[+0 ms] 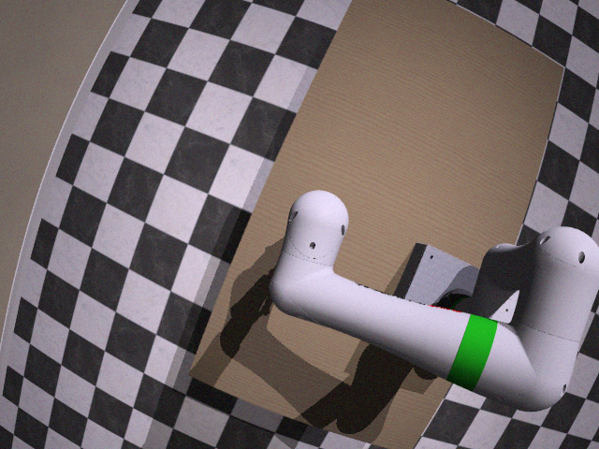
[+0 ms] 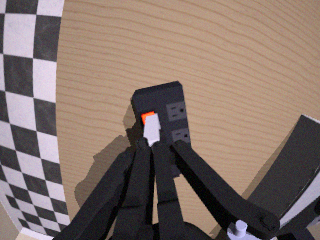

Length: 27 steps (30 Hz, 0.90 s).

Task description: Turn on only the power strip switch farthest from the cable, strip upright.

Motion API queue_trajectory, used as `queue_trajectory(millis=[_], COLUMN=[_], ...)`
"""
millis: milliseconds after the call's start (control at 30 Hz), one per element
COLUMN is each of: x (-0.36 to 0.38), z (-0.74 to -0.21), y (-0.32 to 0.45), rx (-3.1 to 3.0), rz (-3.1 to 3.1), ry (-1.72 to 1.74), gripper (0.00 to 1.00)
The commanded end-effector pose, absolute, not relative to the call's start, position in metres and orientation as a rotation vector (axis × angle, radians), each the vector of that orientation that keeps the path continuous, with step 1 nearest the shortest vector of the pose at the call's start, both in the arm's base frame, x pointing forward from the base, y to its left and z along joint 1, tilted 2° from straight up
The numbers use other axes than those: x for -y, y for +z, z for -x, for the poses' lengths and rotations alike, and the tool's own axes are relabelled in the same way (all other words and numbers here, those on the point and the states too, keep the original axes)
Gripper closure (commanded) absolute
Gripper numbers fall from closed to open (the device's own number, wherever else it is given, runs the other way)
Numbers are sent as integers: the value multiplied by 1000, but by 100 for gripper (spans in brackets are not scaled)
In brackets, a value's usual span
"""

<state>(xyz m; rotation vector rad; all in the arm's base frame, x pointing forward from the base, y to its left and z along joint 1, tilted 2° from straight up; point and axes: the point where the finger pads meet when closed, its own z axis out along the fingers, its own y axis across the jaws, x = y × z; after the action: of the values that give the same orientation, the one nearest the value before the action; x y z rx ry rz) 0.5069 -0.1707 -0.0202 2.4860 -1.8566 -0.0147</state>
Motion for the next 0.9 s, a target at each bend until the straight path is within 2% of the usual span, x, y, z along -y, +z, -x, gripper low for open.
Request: queue_trajectory(millis=[0, 867], x=[170, 167], z=[-507, -508], y=[-10, -3], rx=[1857, 1857], rz=[-2486, -2486], ry=[-14, -14], gripper=[100, 100])
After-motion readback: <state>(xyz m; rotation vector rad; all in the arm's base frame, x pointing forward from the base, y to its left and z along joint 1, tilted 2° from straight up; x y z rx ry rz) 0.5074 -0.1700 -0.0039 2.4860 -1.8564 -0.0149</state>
